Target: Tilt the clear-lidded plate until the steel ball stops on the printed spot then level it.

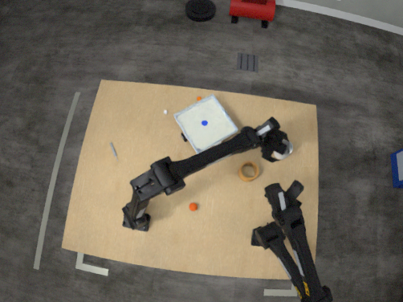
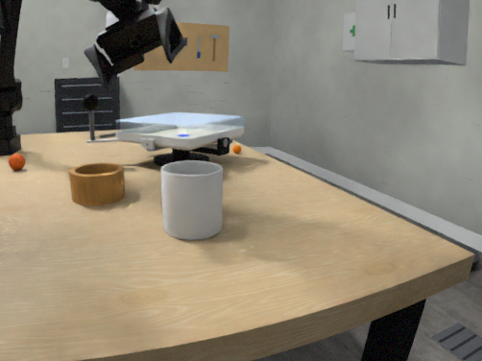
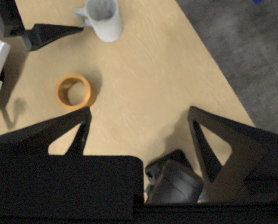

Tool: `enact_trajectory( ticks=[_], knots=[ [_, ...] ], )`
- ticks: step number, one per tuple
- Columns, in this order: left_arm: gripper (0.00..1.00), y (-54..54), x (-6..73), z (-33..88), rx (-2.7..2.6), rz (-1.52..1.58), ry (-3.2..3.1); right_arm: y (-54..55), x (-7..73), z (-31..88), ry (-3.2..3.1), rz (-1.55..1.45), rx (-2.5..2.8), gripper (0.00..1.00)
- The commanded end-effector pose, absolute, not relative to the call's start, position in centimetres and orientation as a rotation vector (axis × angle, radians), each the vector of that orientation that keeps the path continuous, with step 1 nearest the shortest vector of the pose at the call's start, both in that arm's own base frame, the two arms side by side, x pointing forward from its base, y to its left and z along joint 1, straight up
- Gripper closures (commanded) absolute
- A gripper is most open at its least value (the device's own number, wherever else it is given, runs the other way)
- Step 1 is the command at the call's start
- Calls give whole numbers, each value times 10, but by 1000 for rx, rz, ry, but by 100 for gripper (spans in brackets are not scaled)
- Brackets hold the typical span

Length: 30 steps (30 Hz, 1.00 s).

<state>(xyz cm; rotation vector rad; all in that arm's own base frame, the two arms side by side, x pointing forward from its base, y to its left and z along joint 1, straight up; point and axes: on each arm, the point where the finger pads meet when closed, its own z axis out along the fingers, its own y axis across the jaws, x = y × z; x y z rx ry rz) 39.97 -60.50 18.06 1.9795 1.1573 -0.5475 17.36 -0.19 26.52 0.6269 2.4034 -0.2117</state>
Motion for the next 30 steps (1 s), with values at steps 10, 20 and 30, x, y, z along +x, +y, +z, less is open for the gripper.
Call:
enact_trajectory(
  ticks=[10,20,30],
  knots=[
    [0,-606,401,189,1970,-543,1146,-2,174,268,2399,-207,628,0],
    [0,-606,401,189,1970,-543,1146,0,176,279,2380,-181,634,0],
    [0,-600,409,191,1955,-534,1163,0,176,279,2380,-181,634,0]
  ],
)
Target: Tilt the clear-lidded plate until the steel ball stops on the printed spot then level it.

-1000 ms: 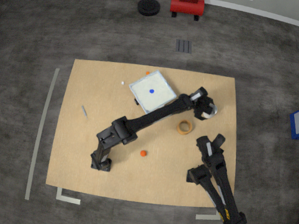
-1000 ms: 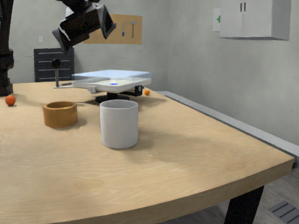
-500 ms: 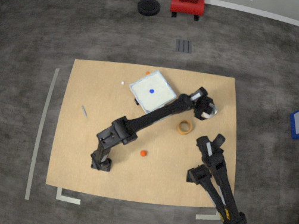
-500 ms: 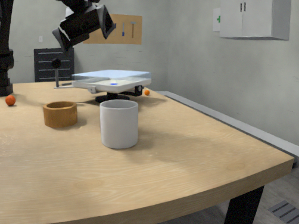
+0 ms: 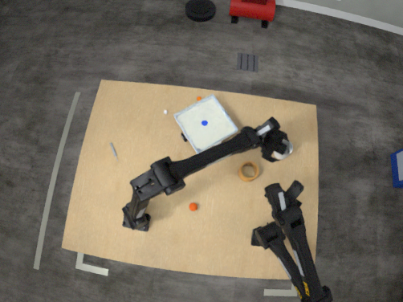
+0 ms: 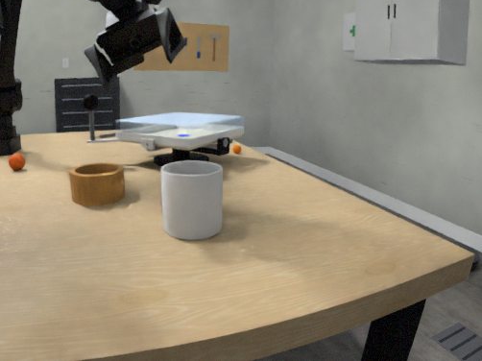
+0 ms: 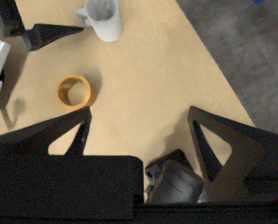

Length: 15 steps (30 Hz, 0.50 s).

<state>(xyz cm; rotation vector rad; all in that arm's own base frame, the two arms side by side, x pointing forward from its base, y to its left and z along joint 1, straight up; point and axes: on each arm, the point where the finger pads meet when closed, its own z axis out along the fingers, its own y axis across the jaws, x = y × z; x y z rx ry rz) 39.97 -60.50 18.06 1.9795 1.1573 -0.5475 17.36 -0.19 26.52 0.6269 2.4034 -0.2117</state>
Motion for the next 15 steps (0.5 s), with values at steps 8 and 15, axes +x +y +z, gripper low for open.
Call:
enact_trajectory(
  ticks=[8,15],
  knots=[
    [0,-587,426,195,1925,-516,1197,0,176,279,2380,-181,634,0],
    [0,-559,459,203,1861,-478,1264,0,176,279,2380,-181,634,0]
  ],
)
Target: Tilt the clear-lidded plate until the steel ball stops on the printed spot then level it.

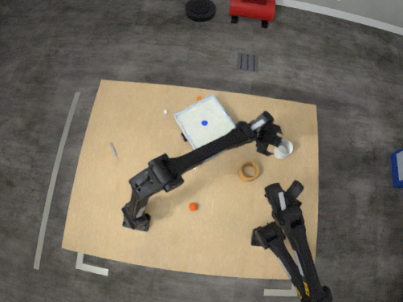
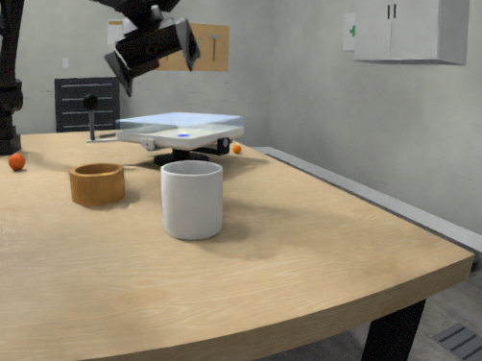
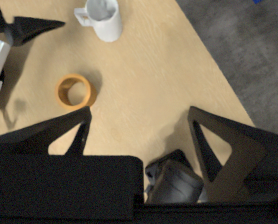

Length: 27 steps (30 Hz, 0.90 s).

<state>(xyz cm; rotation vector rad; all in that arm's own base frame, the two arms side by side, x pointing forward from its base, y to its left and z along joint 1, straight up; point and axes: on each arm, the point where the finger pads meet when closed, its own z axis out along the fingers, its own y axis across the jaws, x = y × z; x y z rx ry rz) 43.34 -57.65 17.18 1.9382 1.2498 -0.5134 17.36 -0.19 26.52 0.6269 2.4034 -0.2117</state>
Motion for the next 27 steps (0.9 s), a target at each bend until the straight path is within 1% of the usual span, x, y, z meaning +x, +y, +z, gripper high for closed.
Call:
enact_trajectory(
  ticks=[1,6,11,21,23,27],
  knots=[
    [0,-554,465,205,1849,-471,1276,0,176,279,2380,-181,634,0],
    [0,-535,485,210,1807,-447,1316,0,176,279,2380,-181,634,0],
    [0,-495,522,220,1721,-398,1394,0,176,279,2380,-181,634,0],
    [0,-377,603,247,1479,-268,1576,0,176,279,2380,-181,634,0],
    [0,-377,603,247,1479,-268,1576,0,176,279,2380,-181,634,0],
    [0,-315,633,260,1355,-204,1651,0,176,279,2380,-181,634,0]
  ],
)
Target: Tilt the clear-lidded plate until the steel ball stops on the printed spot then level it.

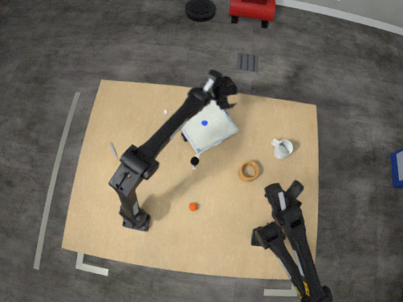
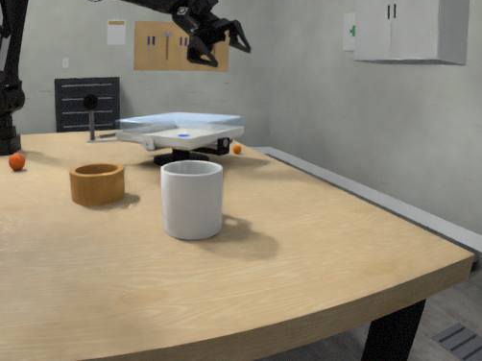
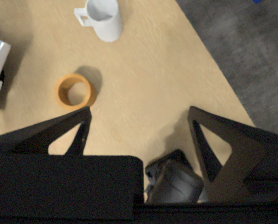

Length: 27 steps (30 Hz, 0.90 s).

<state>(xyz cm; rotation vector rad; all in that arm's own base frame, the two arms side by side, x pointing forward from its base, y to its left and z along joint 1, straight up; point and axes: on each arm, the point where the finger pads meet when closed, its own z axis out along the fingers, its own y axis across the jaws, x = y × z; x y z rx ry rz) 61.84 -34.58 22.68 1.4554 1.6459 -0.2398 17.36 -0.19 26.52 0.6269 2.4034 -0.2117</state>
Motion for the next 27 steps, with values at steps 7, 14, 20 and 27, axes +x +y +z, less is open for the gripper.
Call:
enact_trajectory(
  ticks=[7,14,20,27],
  knots=[
    [0,-188,672,285,1103,-77,1774,0,176,279,2380,-181,634,0],
    [0,-86,685,304,900,24,1846,0,176,279,2380,-181,634,0],
    [0,43,677,328,637,153,1908,0,176,279,2380,-181,634,0],
    [0,190,636,357,316,310,1936,0,176,279,2380,-181,634,0]
  ],
)
